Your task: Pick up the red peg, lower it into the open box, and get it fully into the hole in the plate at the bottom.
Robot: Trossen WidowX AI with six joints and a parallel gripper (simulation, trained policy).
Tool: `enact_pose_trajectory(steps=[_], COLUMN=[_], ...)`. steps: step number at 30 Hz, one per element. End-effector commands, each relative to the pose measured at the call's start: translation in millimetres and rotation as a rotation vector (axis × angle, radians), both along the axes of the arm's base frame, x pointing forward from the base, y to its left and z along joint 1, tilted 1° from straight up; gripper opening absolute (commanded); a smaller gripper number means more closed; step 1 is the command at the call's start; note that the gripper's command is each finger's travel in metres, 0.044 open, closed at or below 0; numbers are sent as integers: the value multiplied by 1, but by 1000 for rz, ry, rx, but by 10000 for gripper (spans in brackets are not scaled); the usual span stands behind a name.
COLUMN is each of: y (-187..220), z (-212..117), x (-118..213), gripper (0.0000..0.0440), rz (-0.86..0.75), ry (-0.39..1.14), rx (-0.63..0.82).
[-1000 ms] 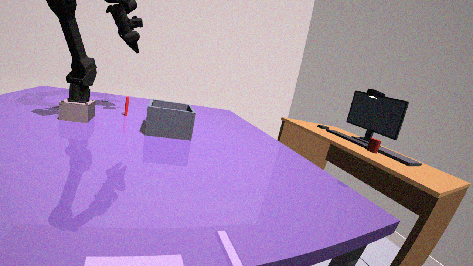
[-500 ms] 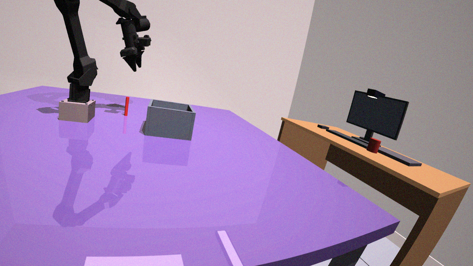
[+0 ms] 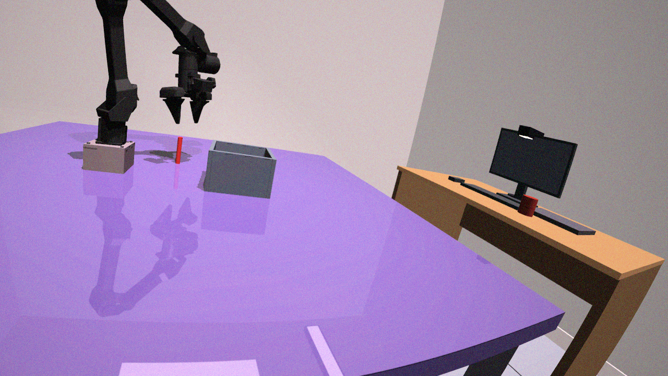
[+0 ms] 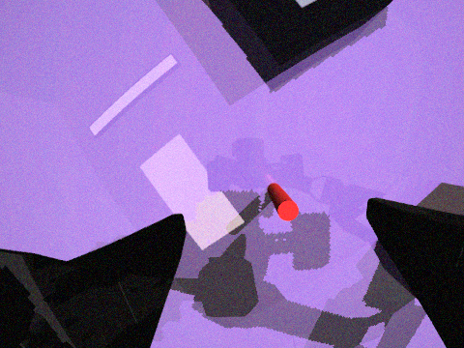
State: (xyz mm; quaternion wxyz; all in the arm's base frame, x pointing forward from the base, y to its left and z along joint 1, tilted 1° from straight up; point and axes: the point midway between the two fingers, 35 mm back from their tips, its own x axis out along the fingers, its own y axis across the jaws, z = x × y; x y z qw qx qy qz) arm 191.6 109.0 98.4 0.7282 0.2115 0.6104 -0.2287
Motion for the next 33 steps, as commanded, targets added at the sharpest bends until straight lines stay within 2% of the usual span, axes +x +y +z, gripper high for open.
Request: enact_pose_trajectory(steps=[1,17,19,23,33], y=[-5,-4,-4,-4,-3], z=[-19,-88,-94,-103,-105], x=[-3,-2,-2,-6,-8], gripper=[440,440,428,349,89], rz=[-87,-275,-292,-329,-363], ry=[42,22,18,30,94], rx=[-14,37,46,55,89])
